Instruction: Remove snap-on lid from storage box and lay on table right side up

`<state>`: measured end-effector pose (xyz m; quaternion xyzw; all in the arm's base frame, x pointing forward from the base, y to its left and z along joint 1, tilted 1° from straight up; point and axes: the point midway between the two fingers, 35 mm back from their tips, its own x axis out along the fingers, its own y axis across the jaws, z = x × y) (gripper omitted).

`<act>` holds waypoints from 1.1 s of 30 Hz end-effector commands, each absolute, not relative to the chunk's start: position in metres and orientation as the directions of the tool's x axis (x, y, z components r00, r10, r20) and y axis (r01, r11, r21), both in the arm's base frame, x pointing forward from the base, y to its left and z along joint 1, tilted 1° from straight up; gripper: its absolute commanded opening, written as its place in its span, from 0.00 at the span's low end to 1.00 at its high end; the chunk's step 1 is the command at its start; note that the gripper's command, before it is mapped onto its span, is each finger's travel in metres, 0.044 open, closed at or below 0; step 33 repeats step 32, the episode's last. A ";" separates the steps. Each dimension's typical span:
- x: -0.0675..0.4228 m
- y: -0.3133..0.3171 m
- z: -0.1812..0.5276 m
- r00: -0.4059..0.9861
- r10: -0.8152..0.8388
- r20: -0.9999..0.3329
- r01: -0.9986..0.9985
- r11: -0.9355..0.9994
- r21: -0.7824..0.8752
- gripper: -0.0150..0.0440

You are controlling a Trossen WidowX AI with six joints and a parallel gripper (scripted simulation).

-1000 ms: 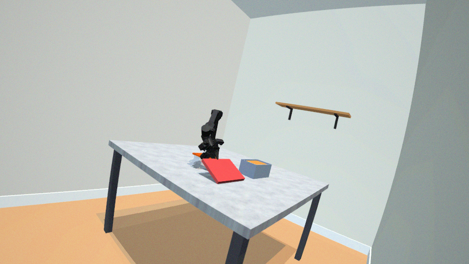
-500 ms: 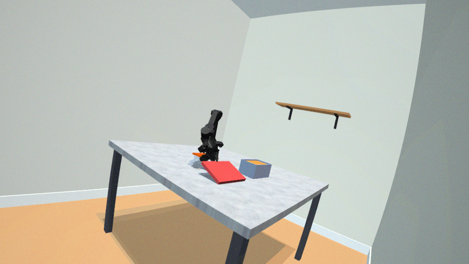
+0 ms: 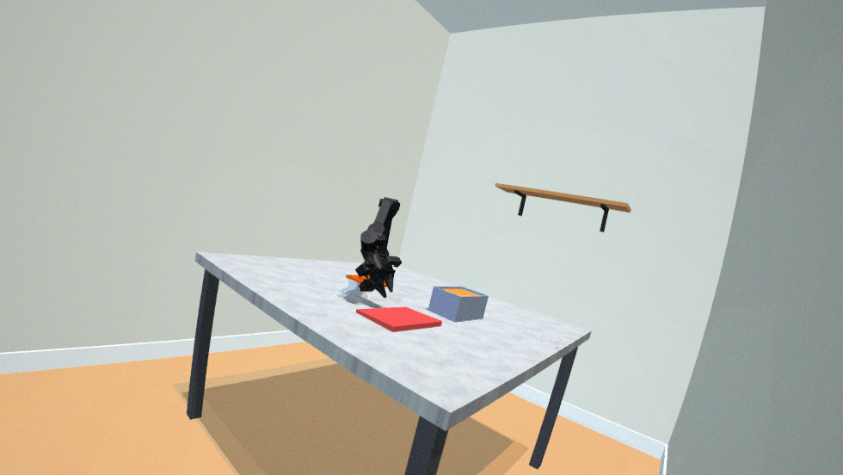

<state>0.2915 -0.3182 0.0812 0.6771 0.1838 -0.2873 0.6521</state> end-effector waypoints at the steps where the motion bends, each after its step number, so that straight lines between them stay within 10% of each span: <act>1: 0.292 -0.320 0.083 0.764 -0.131 -0.632 0.626 -0.083 0.775 0.70; 10: 0.279 -0.316 0.081 0.763 -0.131 -0.633 0.627 -0.083 0.774 1.00; 33: 0.235 -0.310 0.080 0.760 -0.130 -0.636 0.631 -0.083 0.771 1.00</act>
